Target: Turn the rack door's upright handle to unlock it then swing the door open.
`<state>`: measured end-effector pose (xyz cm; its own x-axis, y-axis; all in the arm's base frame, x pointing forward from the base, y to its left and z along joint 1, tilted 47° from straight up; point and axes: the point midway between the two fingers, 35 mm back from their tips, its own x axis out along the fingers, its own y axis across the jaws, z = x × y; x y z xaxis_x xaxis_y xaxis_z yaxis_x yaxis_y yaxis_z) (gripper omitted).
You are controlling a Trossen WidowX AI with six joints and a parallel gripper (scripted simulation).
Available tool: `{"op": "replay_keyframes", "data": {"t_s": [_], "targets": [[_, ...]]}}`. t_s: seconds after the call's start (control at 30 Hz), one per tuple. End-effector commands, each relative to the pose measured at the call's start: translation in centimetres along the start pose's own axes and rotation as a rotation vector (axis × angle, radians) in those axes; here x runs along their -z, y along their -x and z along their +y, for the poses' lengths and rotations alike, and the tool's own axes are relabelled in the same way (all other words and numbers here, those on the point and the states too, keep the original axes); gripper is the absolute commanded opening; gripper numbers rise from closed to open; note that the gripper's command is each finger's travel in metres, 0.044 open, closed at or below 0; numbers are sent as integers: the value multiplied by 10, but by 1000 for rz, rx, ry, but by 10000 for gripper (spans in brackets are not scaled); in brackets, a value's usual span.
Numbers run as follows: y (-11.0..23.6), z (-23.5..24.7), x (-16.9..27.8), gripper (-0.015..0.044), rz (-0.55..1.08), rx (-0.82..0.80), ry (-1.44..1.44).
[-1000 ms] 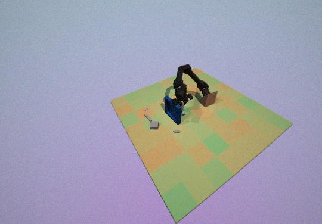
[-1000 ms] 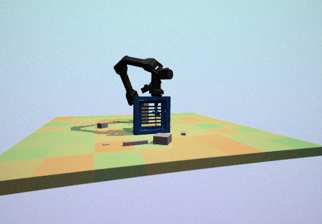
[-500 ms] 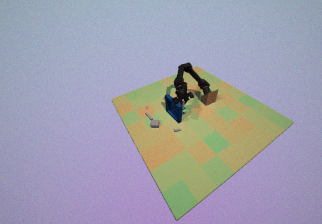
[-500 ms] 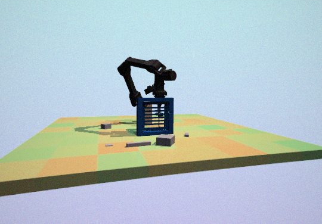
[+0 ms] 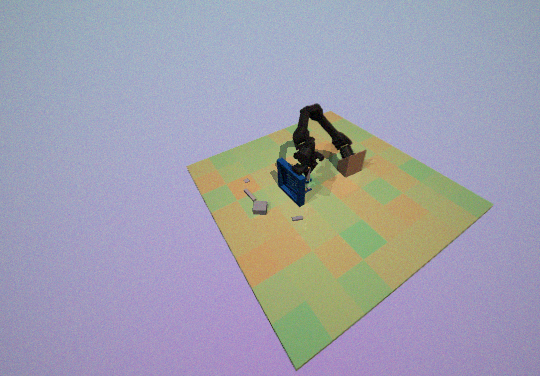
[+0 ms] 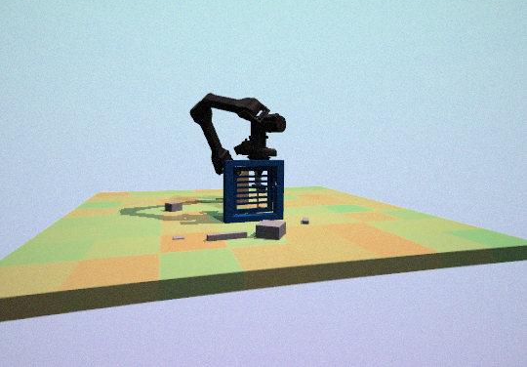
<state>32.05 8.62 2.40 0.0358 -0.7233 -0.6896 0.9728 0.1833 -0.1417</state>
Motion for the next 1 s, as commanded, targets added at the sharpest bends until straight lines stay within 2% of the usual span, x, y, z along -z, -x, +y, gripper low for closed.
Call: {"op": "replay_keyframes", "data": {"t_s": [0.0, 0.97], "targets": [[1, -4, -3, 20, -1, -3, 93], [0, -53, -38, 20, -3, 0, 670]]}}
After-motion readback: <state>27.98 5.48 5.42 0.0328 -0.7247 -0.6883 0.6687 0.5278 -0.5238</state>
